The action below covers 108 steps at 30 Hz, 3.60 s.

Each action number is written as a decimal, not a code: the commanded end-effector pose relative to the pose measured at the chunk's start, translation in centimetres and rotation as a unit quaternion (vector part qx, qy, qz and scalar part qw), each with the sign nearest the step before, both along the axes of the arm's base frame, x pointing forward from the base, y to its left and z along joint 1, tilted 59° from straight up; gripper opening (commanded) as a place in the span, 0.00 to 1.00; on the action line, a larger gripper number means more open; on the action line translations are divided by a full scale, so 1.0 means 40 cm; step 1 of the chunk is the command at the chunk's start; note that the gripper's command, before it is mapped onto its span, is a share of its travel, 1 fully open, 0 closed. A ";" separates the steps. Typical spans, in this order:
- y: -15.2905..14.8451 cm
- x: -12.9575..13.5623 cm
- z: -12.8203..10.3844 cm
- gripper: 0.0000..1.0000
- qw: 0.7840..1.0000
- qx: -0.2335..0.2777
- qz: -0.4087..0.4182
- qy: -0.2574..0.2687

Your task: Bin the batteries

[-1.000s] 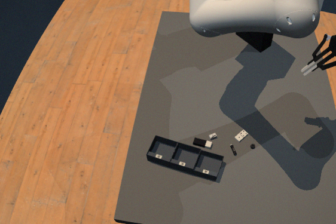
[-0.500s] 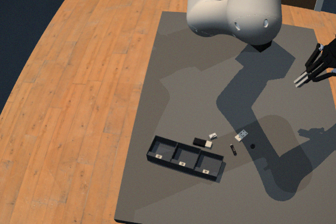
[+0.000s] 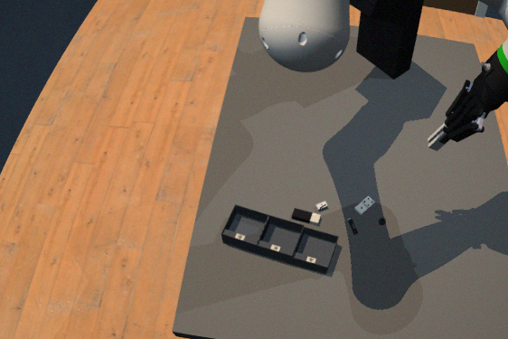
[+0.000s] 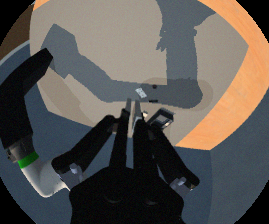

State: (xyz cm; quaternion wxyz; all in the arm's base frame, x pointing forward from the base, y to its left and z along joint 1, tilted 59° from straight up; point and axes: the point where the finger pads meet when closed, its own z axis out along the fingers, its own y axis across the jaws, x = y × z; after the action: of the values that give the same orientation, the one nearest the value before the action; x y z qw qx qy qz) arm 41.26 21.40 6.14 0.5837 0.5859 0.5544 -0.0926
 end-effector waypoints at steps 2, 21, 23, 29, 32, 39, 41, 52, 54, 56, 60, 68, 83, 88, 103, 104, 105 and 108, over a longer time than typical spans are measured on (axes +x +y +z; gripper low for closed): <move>-0.032 0.027 0.052 0.05 0.996 0.071 -0.014 -0.061; -0.184 0.087 0.210 0.05 0.910 0.308 -0.096 -0.260; -0.184 0.087 0.210 0.05 0.910 0.308 -0.096 -0.260; -0.252 0.095 0.259 0.05 0.847 0.393 -0.133 -0.331; -0.280 0.096 0.277 0.05 0.816 0.428 -0.149 -0.359; -0.336 0.093 0.308 0.05 0.746 0.492 -0.180 -0.411; -0.355 0.090 0.316 0.05 0.722 0.512 -0.190 -0.426; -0.363 0.089 0.321 0.05 0.695 0.531 -0.200 -0.441; -0.397 0.105 0.340 0.05 0.660 0.548 -0.219 -0.465; -0.413 0.113 0.350 0.05 0.641 0.556 -0.229 -0.477; -0.463 0.136 0.379 0.05 0.584 0.577 -0.256 -0.510; -0.596 0.200 0.457 0.05 0.513 0.598 -0.286 -0.545; -0.813 0.302 0.583 0.05 0.513 0.598 -0.286 -0.545; -0.880 0.335 0.623 0.05 0.513 0.598 -0.286 -0.545; -0.915 0.380 0.589 0.05 0.513 0.598 -0.286 -0.545; -0.918 0.385 0.585 0.05 0.513 0.598 -0.286 -0.545; -0.921 0.389 0.582 0.05 0.513 0.598 -0.286 -0.545; -0.925 0.394 0.578 0.05 0.513 0.598 -0.286 -0.545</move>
State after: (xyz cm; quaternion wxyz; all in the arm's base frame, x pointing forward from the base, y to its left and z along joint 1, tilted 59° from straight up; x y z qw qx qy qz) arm 56.92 -15.53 29.30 0.2245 0.8592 -0.1460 0.4360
